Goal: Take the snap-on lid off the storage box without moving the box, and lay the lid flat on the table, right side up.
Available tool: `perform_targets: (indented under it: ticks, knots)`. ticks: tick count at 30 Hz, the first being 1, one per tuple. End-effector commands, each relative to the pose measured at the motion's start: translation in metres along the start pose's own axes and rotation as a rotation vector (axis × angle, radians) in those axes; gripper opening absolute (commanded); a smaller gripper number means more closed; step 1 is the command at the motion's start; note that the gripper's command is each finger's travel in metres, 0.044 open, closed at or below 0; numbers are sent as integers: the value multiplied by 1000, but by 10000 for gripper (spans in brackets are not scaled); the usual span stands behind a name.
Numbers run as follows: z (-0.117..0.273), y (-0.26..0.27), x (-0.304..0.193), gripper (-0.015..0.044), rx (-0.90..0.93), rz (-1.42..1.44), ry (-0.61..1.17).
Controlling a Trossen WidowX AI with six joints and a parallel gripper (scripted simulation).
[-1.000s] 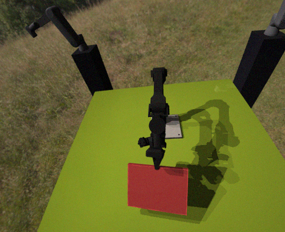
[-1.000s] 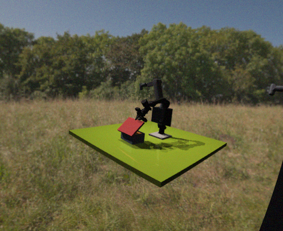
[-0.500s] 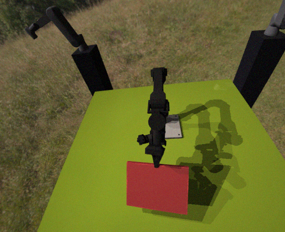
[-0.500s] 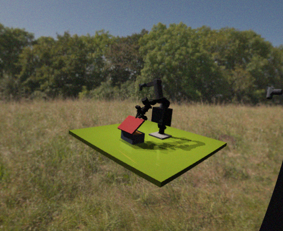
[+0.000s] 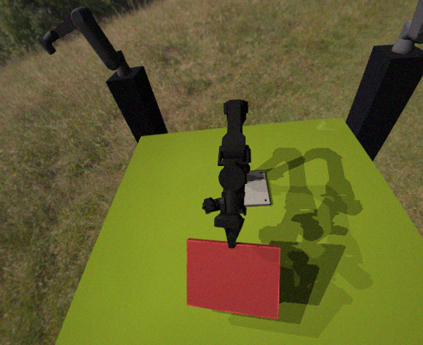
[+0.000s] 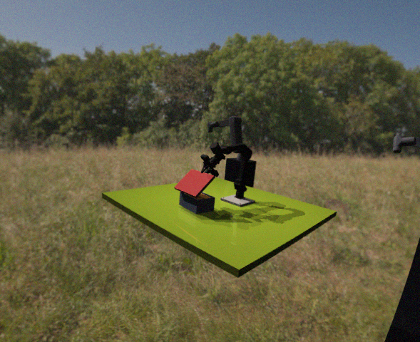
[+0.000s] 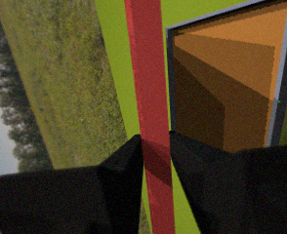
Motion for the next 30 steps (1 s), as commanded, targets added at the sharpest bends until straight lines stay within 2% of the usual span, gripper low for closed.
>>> perform_targets:
  ticks: [1,30]
  knots:
    - [0,-4,8,0,12,3,0]
    - [6,-11,65,0,12,7,-3]
Point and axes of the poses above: the point midway between the two fingers, 35 mm back from their tips, its own z axis back along the fingers, its own y axis across the jaws, x = y × z, the point moved 10 cm from there along z, back along the fingers, and after that the axes turned 2 degrees about z, right-handed, at the moved point
